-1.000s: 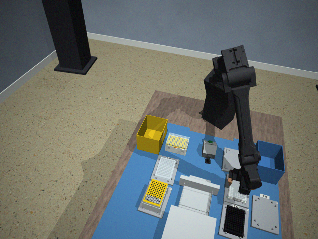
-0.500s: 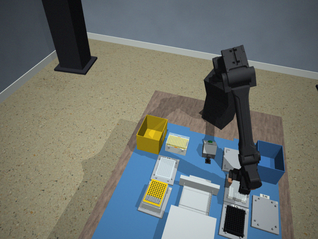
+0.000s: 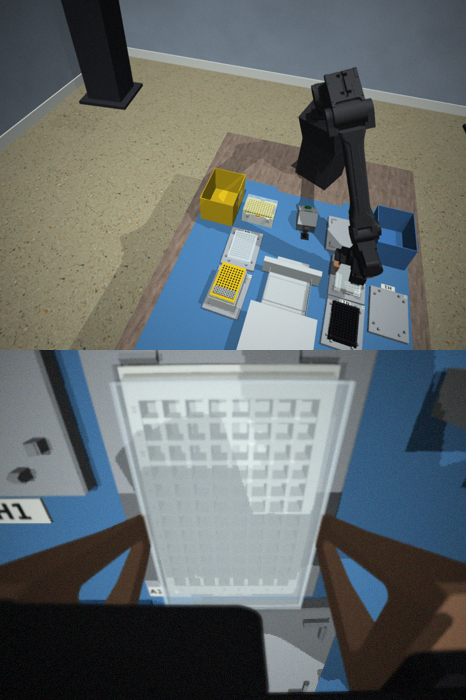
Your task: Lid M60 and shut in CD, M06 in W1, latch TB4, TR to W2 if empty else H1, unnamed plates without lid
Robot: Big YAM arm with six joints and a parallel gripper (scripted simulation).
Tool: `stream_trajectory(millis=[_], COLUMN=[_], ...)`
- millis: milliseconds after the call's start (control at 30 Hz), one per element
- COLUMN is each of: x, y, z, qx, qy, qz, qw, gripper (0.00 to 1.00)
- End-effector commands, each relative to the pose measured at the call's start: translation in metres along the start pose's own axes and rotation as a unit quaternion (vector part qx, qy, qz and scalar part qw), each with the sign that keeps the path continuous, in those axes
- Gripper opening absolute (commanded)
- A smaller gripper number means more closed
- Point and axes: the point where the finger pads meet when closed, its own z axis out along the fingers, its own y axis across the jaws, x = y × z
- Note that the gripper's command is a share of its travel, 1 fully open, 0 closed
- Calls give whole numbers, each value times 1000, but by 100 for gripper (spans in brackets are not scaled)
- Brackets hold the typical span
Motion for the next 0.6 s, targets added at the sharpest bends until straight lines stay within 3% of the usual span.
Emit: stream_trajectory(millis=[0, 567], x=[-14, -14], y=[-1, 0], z=[8, 9], qx=[-3, -3], qy=[-11, -11], qz=[2, 2], qw=[1000, 1000], gripper=[0, 0])
